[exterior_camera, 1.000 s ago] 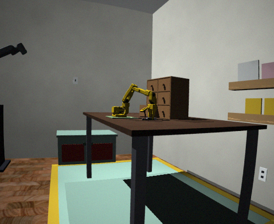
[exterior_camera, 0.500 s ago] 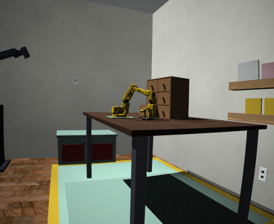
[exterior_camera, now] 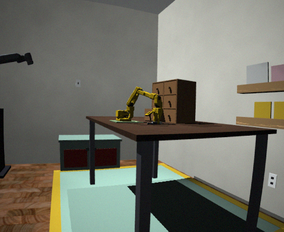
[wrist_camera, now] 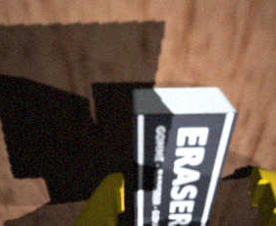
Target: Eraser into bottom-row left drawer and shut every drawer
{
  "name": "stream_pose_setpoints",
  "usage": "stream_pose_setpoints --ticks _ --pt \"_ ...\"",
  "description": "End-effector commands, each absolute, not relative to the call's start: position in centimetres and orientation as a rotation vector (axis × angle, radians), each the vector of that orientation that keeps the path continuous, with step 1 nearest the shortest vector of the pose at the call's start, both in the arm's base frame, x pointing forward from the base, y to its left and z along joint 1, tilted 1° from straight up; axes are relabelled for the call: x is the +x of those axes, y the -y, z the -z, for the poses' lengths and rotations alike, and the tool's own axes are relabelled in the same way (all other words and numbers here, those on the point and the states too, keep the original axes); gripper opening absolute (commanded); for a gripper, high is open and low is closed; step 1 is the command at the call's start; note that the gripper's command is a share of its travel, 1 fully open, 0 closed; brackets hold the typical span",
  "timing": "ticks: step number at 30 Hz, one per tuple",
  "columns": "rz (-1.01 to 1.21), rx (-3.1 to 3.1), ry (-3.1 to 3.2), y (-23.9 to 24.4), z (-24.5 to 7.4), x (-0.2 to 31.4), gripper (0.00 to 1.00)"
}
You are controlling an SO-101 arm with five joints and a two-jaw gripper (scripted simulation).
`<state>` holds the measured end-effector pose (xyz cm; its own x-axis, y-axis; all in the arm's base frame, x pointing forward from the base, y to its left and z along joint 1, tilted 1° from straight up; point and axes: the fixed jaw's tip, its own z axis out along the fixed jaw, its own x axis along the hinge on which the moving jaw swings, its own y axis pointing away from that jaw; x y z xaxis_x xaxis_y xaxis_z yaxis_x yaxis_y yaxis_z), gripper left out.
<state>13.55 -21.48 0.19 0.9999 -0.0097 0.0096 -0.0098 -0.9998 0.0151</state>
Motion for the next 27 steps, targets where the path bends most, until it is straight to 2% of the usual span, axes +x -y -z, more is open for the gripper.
stream_pose_setpoints --ticks 1,17,27 --pt "-0.003 3.139 0.017 21.22 0.07 13.45 0.27" --pt "-0.003 3.139 0.017 21.23 0.03 13.47 0.27" --pt "-0.003 3.139 0.017 21.23 0.03 13.47 0.21"
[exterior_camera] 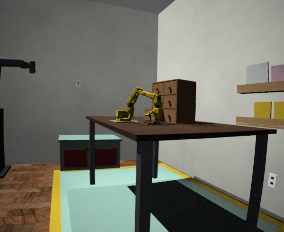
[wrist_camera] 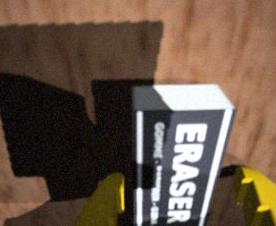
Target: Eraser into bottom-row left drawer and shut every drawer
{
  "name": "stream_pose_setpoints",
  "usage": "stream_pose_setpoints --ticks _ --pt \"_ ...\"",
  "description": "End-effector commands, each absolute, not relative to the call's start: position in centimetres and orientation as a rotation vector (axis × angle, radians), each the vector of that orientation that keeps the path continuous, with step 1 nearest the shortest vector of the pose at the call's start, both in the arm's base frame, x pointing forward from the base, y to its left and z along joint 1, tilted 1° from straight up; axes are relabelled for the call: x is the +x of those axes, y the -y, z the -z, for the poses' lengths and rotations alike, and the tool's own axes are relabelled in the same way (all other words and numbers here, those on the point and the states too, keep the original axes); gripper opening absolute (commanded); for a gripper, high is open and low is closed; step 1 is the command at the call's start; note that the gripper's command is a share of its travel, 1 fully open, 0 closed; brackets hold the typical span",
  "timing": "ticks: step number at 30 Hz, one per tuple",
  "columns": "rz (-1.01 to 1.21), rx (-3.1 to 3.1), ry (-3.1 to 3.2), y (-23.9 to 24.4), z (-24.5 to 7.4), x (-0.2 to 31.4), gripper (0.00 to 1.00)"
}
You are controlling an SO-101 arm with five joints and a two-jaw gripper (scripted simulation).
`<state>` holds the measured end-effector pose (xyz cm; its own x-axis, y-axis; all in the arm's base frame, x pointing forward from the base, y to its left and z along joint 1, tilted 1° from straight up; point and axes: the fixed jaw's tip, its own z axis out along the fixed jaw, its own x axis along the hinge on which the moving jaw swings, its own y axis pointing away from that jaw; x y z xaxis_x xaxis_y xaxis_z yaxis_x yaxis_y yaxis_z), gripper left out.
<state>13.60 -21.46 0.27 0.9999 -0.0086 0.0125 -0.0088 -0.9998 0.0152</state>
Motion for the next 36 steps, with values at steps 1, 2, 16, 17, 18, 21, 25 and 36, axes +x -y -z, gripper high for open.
stream_pose_setpoints --ticks 1,2,16,17,18,21,25,36 --pt "-0.003 3.139 0.017 21.23 0.03 13.47 0.21" --pt "-0.003 3.139 0.017 21.23 0.03 13.47 0.20" --pt "-0.003 3.139 0.017 21.23 0.03 13.47 0.13" --pt "-0.003 3.139 0.017 21.23 0.03 13.47 0.12" --pt "-0.003 3.139 0.017 21.23 0.03 13.47 0.12" --pt "-0.003 3.139 0.017 21.23 0.03 13.47 0.10" --pt "-0.003 3.139 0.017 21.23 0.03 13.47 0.09" --pt "-0.003 3.139 0.017 21.23 0.03 13.47 0.02"
